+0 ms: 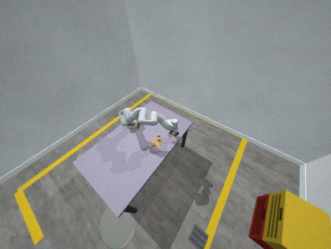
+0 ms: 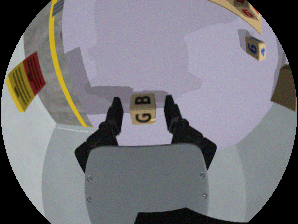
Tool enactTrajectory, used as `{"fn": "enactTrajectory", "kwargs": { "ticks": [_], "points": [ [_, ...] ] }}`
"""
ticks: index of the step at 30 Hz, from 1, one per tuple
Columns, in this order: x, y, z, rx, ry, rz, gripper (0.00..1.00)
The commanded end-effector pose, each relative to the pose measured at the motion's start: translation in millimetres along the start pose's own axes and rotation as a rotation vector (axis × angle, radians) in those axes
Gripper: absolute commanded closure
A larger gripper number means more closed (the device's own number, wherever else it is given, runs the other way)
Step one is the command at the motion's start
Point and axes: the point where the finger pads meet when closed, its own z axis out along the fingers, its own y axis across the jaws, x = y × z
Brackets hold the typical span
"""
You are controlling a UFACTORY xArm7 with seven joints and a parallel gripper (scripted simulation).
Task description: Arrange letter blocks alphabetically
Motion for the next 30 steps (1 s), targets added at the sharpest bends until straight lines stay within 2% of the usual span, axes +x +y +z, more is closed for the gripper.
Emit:
{"fn": "enactTrajectory", "kwargs": {
  "ticks": [1,27,28,30],
  "points": [
    [-1.4,-1.2,-2.1,0.003,-0.003,0.000,0.31],
    [-1.4,-1.2,-2.1,0.003,-0.003,0.000,0.31],
    [-1.4,-1.2,-2.1,0.003,-0.003,0.000,0.53],
    [-1.4,-1.2,-2.1,0.003,-0.003,0.000,0.53]
  ]
}}
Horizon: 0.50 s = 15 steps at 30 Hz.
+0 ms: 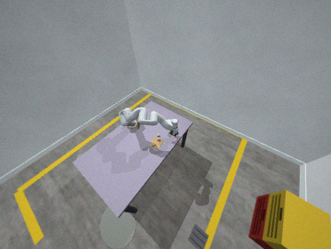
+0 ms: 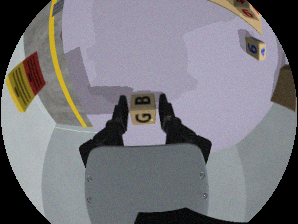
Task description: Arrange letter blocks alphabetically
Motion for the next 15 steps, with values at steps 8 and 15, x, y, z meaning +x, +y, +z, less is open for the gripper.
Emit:
{"fn": "enactTrajectory", "kwargs": {
  "ticks": [8,15],
  "points": [
    [-1.5,-1.3,-2.2,0.004,-0.004,0.000,0.53],
    [-1.5,-1.3,-2.2,0.004,-0.004,0.000,0.73]
  ]
}}
